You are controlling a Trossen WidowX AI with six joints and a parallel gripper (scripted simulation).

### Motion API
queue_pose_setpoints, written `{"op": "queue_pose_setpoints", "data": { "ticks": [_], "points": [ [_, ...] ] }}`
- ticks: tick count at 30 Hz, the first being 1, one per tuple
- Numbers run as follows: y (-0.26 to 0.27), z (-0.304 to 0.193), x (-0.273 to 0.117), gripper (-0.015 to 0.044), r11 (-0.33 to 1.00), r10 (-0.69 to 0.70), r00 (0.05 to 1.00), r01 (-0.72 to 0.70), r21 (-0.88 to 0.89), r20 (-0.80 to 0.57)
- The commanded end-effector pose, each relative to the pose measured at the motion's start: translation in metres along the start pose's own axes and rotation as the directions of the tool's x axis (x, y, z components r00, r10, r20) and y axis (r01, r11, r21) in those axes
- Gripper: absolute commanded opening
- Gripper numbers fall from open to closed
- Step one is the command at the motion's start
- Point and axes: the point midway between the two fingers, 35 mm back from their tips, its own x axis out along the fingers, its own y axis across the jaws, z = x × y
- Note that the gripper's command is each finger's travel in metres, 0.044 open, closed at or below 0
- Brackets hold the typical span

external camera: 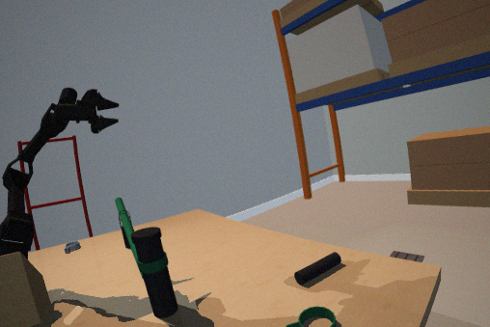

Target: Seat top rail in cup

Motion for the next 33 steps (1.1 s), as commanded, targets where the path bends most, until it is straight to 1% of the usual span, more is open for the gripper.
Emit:
{"op": "queue_pose_setpoints", "data": {
  "ticks": [1,4,7,11,14,16,23,25,27,30,33],
  "points": [
    [-0.009,-0.069,0.029,0.0440,0.996,0.063,0.978,-0.050,0.072,-0.200],
    [-0.008,-0.115,0.042,0.0440,0.989,0.122,0.937,-0.088,0.116,-0.326],
    [-0.001,-0.164,0.049,0.0440,0.976,0.196,0.871,-0.131,0.171,-0.450],
    [0.016,-0.231,0.048,0.0440,0.945,0.316,0.740,-0.190,0.267,-0.594],
    [0.033,-0.273,0.040,0.0440,0.911,0.406,0.626,-0.223,0.346,-0.666],
    [0.037,-0.282,0.037,0.0440,0.902,0.427,0.596,-0.229,0.366,-0.680],
    [0.037,-0.282,0.037,0.0440,0.902,0.427,0.596,-0.229,0.366,-0.680],
    [0.033,-0.284,0.039,0.0440,0.906,0.421,0.597,-0.256,0.336,-0.682],
    [0.024,-0.289,0.042,0.0440,0.911,0.409,0.600,-0.315,0.266,-0.688],
    [0.001,-0.301,0.048,0.0440,0.888,0.377,0.606,-0.450,0.089,-0.701],
    [-0.026,-0.317,0.054,0.0440,0.802,0.341,0.609,-0.585,-0.116,-0.716]
  ]
}}
